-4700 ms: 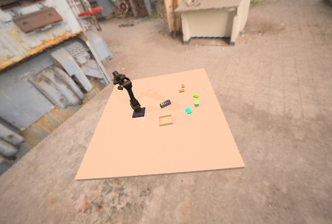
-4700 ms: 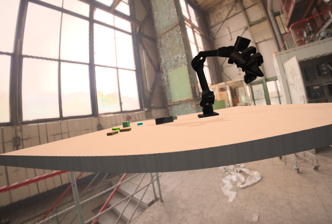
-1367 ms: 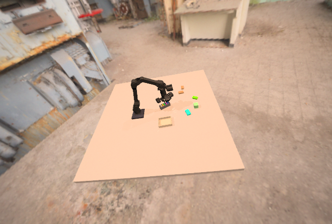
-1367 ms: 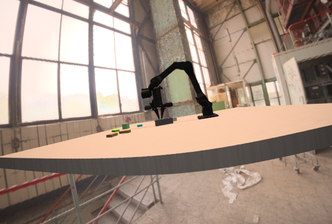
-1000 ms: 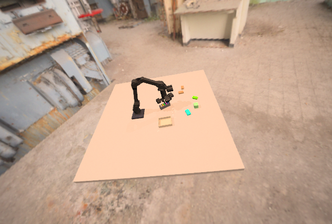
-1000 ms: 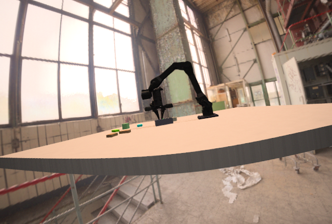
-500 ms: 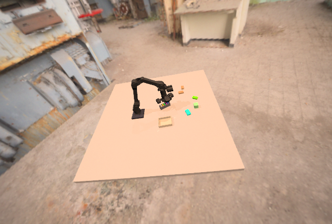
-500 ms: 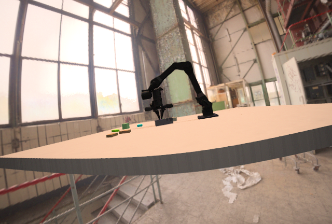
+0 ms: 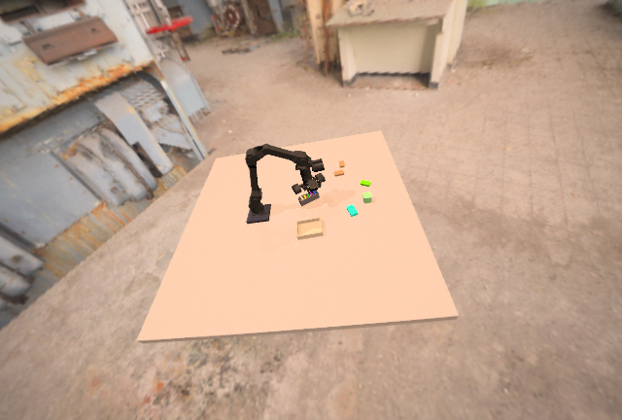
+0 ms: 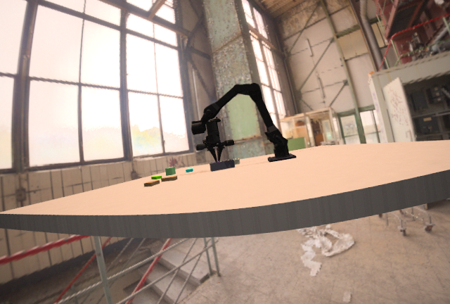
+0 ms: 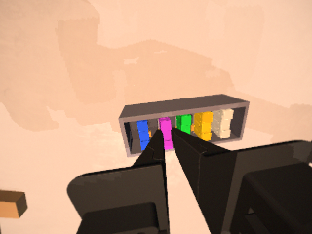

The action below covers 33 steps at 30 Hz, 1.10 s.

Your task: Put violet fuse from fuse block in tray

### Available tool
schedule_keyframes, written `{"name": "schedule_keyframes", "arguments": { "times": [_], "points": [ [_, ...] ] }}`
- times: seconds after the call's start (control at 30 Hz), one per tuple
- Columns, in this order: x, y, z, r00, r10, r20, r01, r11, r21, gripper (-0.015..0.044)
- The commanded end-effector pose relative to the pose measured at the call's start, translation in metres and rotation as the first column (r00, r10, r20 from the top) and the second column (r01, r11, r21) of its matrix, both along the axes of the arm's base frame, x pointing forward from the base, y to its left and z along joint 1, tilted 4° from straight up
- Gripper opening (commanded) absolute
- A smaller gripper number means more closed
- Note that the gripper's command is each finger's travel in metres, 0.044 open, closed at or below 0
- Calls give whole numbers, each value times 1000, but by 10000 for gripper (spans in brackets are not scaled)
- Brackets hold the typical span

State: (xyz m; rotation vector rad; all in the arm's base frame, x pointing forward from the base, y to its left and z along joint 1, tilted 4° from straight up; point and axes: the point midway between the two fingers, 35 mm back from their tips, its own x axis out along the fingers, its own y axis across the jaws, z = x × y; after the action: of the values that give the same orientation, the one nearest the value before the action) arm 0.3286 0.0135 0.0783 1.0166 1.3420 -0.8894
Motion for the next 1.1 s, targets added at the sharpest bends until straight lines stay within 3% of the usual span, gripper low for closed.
{"name": "schedule_keyframes", "arguments": {
  "times": [0.0,1.07],
  "points": [
    [0,0,3,1000,0,2,0,1000,1,0],
    [0,-1,19,1000,-2,2,2,1000,2,0]
  ]
}}
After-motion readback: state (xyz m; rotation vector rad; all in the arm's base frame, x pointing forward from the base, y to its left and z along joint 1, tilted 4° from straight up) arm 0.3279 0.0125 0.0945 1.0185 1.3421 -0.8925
